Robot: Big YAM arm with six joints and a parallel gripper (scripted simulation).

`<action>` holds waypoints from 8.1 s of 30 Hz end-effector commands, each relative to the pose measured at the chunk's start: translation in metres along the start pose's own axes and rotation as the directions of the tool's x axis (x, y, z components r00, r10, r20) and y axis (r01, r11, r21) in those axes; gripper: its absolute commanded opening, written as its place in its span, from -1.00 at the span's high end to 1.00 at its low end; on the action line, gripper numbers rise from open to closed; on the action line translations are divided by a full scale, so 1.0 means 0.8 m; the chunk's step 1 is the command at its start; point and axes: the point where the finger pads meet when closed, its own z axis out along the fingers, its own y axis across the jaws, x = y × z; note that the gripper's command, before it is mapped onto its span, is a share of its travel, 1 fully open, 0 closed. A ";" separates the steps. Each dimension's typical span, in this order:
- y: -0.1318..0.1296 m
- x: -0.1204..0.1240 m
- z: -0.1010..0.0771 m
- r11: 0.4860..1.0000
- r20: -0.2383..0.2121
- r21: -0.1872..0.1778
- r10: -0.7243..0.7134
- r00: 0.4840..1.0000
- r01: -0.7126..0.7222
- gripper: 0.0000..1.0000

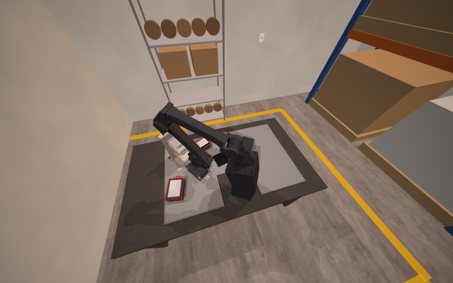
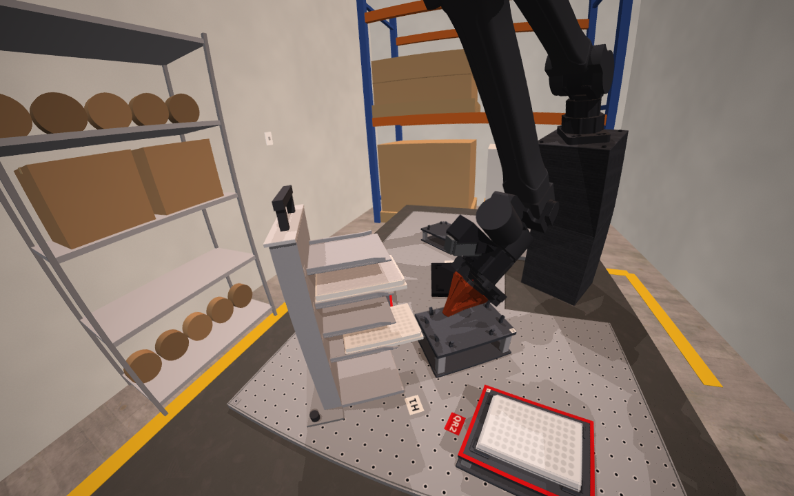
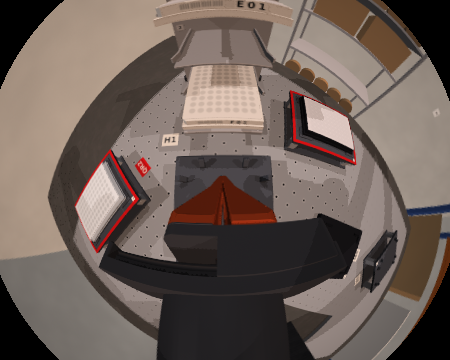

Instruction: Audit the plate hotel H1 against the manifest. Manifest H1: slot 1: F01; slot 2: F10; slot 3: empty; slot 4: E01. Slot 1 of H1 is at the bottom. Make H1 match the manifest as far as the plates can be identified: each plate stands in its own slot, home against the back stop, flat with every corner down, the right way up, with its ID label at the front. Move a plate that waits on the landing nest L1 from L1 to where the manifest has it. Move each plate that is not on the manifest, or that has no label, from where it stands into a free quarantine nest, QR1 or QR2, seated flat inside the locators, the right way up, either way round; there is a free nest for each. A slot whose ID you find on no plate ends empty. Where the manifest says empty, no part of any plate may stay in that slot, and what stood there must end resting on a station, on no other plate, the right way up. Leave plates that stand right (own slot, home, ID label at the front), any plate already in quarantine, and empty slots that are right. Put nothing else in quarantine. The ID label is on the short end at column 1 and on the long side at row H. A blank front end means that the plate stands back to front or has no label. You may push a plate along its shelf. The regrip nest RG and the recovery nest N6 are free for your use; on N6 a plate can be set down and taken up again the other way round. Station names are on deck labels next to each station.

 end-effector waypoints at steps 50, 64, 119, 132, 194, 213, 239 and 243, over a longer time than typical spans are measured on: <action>-0.006 -0.037 0.028 1.000 0.010 0.009 -0.005 1.000 0.005 1.00; -0.004 -0.053 0.037 1.000 0.024 0.006 -0.002 1.000 0.002 1.00; -0.005 -0.081 0.066 1.000 0.022 0.007 -0.003 1.000 0.003 1.00; -0.005 -0.088 0.072 1.000 0.022 0.007 -0.003 1.000 0.003 1.00; 0.002 -0.056 0.055 1.000 0.002 -0.004 0.003 1.000 -0.003 1.00; 0.000 -0.030 0.027 1.000 -0.003 -0.003 0.002 1.000 -0.002 1.00; -0.002 0.005 -0.012 1.000 -0.007 -0.001 0.001 1.000 -0.001 1.00; 0.005 -0.008 -0.008 1.000 0.021 -0.011 0.009 1.000 -0.009 1.00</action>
